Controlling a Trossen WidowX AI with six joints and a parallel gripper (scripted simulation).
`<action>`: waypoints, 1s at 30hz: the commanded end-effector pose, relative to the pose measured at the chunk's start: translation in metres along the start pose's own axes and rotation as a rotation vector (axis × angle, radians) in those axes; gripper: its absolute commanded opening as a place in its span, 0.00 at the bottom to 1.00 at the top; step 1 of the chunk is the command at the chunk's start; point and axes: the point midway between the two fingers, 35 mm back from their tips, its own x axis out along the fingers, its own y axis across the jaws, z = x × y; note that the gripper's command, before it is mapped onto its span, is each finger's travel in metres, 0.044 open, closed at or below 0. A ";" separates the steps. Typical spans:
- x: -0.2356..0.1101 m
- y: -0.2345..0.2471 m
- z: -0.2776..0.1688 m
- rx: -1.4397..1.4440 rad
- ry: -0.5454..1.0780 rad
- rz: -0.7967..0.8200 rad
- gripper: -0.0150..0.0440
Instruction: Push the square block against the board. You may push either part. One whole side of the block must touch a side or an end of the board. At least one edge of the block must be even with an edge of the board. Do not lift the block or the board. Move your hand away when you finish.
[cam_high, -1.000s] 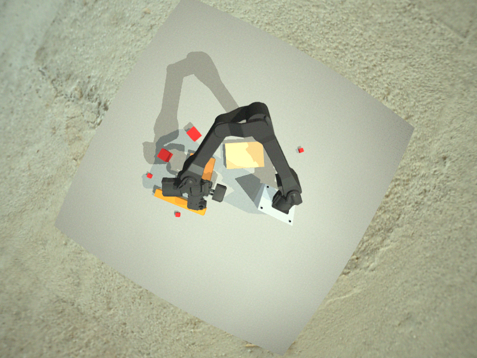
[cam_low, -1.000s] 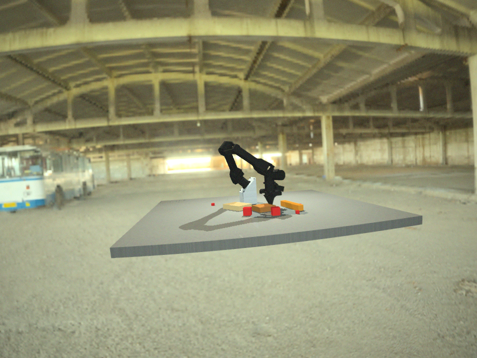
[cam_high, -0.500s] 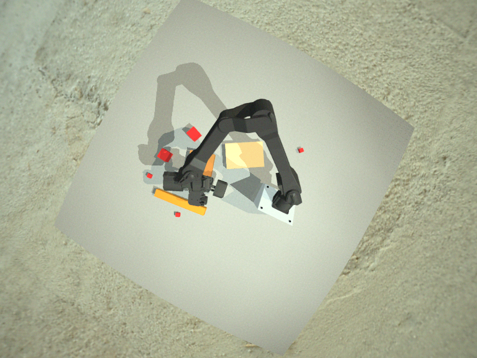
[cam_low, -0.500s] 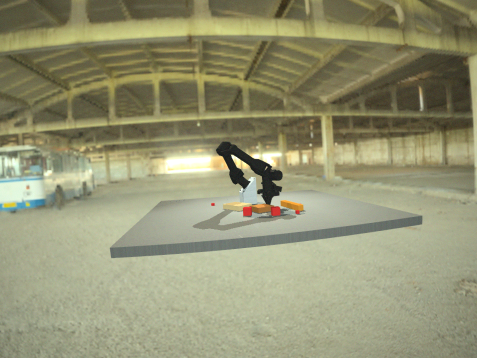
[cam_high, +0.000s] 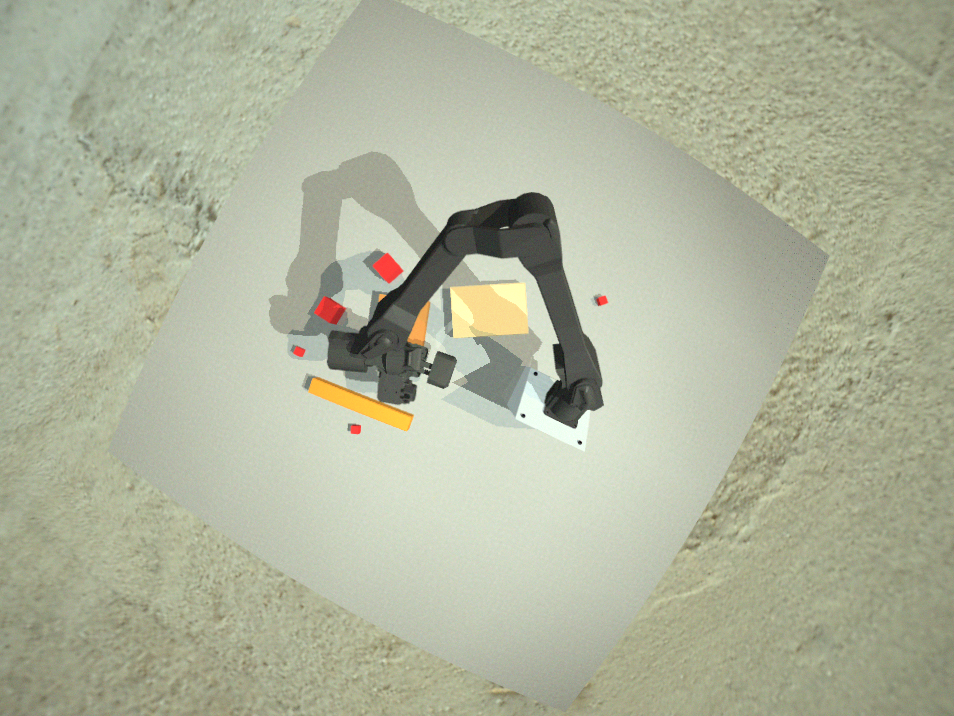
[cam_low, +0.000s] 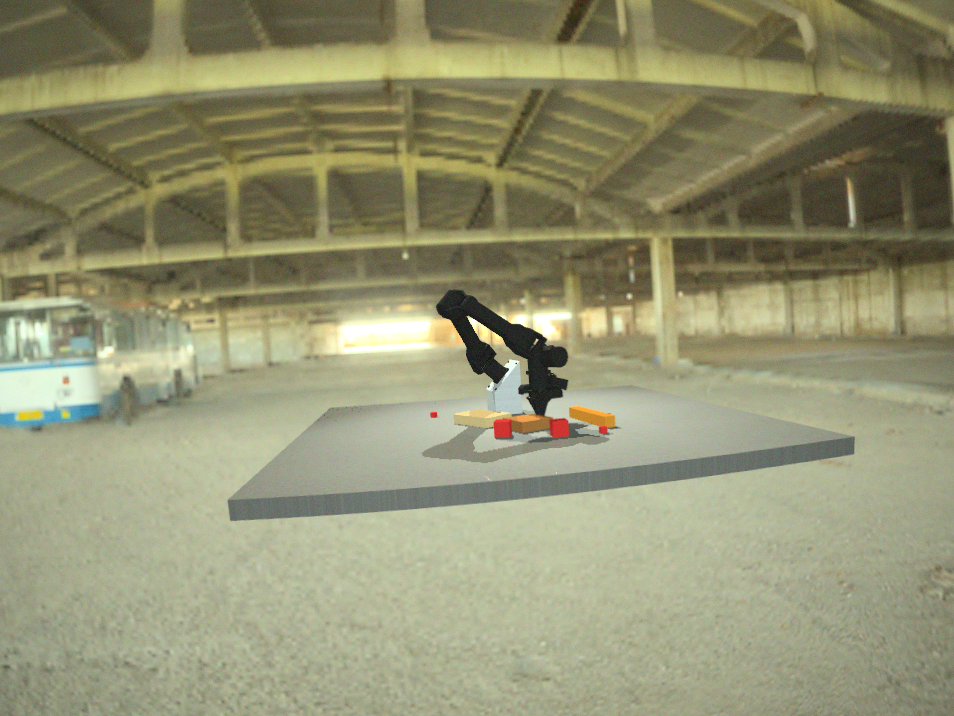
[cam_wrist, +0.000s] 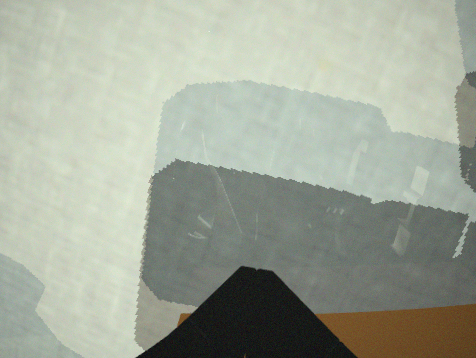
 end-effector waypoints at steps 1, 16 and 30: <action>0.001 -0.001 -0.006 -0.001 0.007 0.002 0.25; 0.001 -0.003 -0.007 -0.001 0.007 0.002 0.25; 0.002 -0.003 0.016 0.000 0.008 0.002 0.25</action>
